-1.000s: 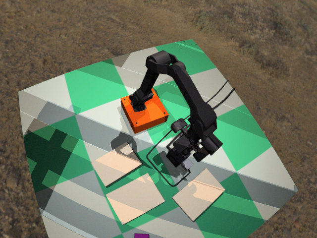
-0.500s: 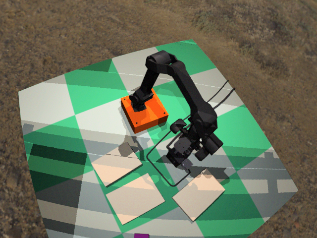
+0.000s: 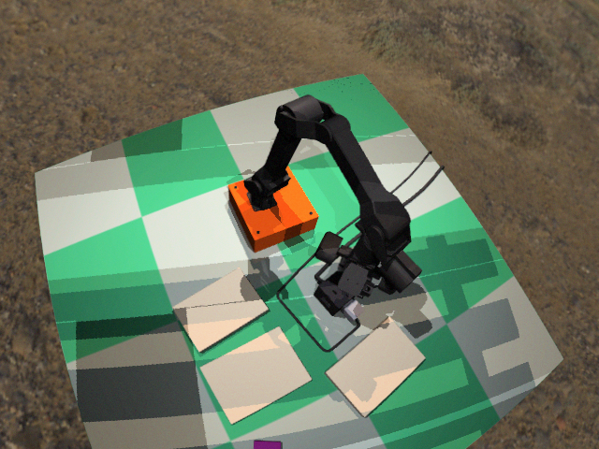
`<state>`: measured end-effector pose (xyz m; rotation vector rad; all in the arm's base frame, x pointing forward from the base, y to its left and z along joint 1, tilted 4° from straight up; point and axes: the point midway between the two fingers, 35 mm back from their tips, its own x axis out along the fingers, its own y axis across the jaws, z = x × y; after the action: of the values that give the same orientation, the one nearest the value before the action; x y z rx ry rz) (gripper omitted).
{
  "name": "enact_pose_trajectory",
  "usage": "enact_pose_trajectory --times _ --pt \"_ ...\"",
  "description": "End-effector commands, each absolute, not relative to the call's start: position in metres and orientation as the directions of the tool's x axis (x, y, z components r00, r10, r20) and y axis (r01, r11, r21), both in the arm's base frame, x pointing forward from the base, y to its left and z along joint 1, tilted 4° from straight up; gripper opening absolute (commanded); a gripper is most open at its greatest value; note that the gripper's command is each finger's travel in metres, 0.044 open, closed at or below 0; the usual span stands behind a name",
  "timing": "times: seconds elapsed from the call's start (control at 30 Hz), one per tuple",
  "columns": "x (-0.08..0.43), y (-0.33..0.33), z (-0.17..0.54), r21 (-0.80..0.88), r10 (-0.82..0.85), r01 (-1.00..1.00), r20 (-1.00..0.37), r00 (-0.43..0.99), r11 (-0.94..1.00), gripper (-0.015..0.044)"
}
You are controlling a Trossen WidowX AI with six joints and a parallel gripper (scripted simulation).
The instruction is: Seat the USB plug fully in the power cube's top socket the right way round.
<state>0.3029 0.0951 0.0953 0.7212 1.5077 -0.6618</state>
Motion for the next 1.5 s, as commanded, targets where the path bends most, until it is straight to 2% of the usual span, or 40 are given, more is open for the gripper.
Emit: enact_pose_trajectory --times 0.0,0.73,1.1,1.47 --pt "0.3026 0.0950 0.0951 0.017 0.053 0.711 -0.998 -0.029 0.703 0.0000" --pt "0.3026 0.0950 0.0951 0.046 0.053 0.213 -0.998 -0.029 0.976 0.0000" --pt "0.3026 0.0950 0.0951 0.055 0.053 -0.073 -0.998 -0.029 0.996 0.0000" --pt "0.3026 0.0950 0.0951 0.060 0.053 -0.353 -0.998 -0.029 0.934 0.0000"
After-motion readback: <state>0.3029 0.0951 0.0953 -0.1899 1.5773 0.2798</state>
